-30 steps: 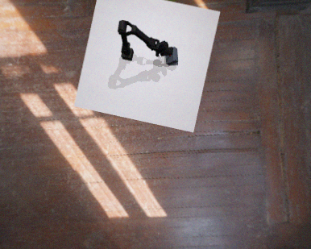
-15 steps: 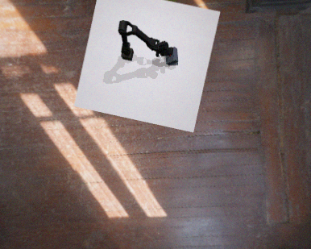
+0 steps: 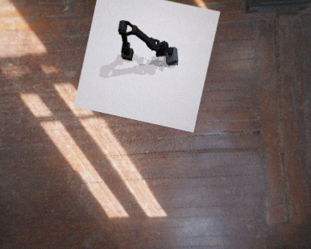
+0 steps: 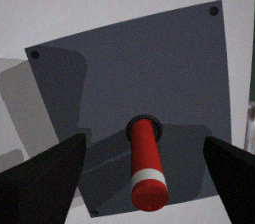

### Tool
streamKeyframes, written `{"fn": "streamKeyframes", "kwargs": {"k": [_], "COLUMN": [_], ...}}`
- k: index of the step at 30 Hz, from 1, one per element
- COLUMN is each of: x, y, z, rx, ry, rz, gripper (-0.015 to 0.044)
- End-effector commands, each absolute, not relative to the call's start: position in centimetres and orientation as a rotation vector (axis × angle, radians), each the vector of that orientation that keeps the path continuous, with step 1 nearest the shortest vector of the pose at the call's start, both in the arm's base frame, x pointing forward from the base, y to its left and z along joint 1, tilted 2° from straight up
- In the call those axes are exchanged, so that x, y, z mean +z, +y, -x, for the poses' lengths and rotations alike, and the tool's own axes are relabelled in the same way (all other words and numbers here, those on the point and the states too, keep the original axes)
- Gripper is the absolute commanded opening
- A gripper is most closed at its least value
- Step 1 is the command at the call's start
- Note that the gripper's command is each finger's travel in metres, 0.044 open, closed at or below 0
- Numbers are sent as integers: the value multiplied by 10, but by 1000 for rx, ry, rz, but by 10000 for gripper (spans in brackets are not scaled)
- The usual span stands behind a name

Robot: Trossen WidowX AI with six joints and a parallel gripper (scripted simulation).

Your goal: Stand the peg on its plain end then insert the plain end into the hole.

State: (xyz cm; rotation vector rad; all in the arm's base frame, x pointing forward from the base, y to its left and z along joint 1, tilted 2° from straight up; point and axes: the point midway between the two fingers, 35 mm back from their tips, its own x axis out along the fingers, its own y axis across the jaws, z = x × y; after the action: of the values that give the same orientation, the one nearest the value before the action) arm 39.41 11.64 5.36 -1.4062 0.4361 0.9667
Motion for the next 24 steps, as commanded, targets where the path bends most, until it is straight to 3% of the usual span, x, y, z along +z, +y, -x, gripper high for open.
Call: {"fn": "streamKeyframes", "kwargs": {"k": [1, 2, 24], "x": [55, 56, 81], "y": [116, 115, 107], "z": [-393, -393, -379], "rx": [967, 966, 964], "ry": [436, 436, 441], "rz": [1406, 1406, 1405], "gripper": [420, 440, 440]}}
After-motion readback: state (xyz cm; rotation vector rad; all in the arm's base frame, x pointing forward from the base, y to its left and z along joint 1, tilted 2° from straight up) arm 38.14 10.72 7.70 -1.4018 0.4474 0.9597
